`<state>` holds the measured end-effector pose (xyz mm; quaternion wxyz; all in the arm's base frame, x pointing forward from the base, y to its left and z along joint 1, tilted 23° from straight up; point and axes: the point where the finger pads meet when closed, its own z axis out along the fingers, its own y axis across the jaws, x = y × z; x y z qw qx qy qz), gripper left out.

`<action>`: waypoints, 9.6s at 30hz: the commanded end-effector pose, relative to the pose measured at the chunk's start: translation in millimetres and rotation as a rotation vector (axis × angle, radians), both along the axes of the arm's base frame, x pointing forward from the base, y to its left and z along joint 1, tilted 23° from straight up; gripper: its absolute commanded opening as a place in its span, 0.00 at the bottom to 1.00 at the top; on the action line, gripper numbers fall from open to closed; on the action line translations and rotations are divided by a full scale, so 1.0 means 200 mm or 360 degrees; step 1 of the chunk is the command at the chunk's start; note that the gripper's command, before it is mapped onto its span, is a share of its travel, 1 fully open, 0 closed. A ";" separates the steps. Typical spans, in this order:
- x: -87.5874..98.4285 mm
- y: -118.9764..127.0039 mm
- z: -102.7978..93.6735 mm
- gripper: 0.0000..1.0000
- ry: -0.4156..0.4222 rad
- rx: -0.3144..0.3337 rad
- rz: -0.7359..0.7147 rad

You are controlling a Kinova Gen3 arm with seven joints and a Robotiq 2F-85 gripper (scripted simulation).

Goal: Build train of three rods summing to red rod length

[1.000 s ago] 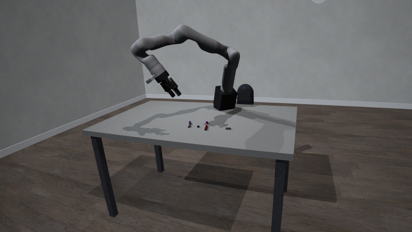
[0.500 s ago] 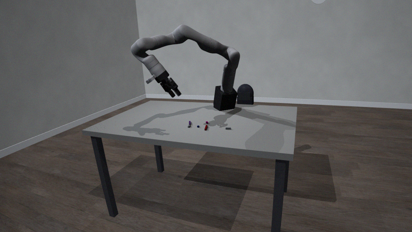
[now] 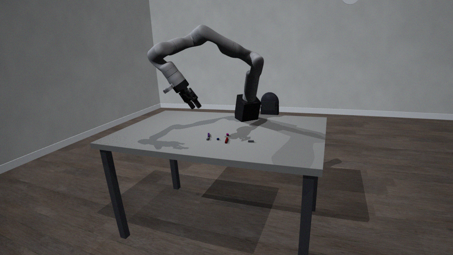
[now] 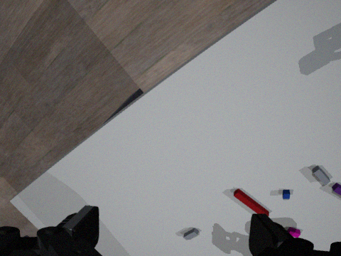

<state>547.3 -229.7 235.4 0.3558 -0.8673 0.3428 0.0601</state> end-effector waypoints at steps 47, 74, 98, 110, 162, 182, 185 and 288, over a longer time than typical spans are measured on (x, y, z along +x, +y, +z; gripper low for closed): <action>-0.79 0.59 -0.61 1.00 0.0439 -0.0324 -0.1391; -0.95 0.59 -0.66 1.00 0.0464 -0.0357 -0.1548; -0.95 0.59 -0.66 1.00 0.0464 -0.0357 -0.1548; -0.95 0.59 -0.66 1.00 0.0464 -0.0357 -0.1548; -0.95 0.60 -0.68 1.00 0.0375 -0.0446 -0.1383; -0.85 0.71 -0.82 1.00 -0.0379 -0.0998 0.0115; -0.84 0.72 -0.83 1.00 -0.0429 -0.1021 0.0217; -0.75 1.05 -0.91 1.00 -0.1201 -0.1196 0.1754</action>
